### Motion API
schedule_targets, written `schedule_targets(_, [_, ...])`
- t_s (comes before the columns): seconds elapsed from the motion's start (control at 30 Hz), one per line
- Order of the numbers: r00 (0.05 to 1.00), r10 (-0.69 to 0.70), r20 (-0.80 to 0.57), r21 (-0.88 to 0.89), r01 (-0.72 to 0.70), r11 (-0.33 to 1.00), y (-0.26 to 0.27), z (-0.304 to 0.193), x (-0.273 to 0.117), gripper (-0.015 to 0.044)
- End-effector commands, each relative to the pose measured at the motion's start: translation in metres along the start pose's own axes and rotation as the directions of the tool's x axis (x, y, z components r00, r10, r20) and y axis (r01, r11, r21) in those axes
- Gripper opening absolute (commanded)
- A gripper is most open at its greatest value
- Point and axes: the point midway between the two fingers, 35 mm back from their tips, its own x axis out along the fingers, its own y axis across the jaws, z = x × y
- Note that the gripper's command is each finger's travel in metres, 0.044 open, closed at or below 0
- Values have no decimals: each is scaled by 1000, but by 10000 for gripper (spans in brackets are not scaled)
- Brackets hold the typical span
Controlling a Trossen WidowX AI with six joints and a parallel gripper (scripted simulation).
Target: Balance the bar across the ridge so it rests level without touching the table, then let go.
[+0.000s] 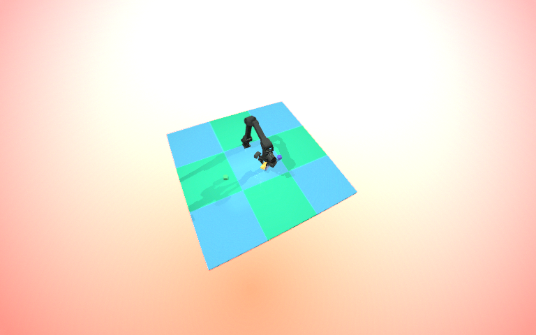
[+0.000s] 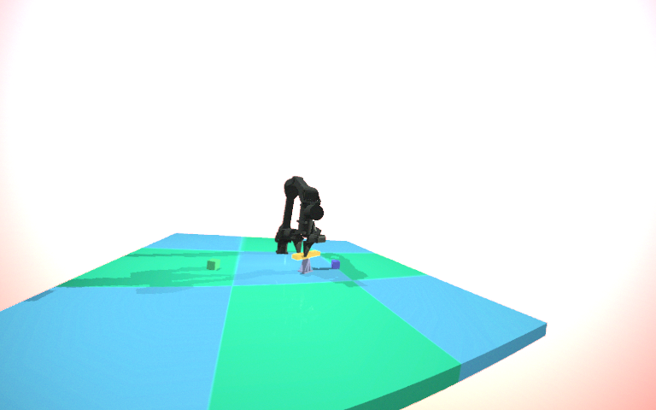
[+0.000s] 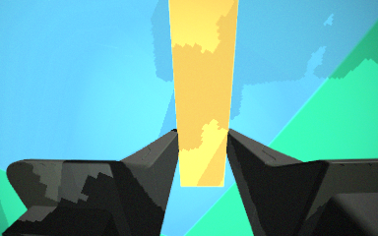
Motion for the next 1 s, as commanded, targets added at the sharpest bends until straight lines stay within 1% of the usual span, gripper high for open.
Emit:
schedule_targets(0.0, [1000,0,0,0,0,1000,0,0,0,0])
schedule_targets(0.5, [1000,0,0,0,0,1000,0,0,0,0])
schedule_targets(0.7, [1000,0,0,0,0,1000,0,0,0,157])
schedule_targets(0.73, [1000,0,0,0,0,1000,0,0,0,167])
schedule_targets(0.97, [1000,0,0,0,0,1000,0,0,0,167])
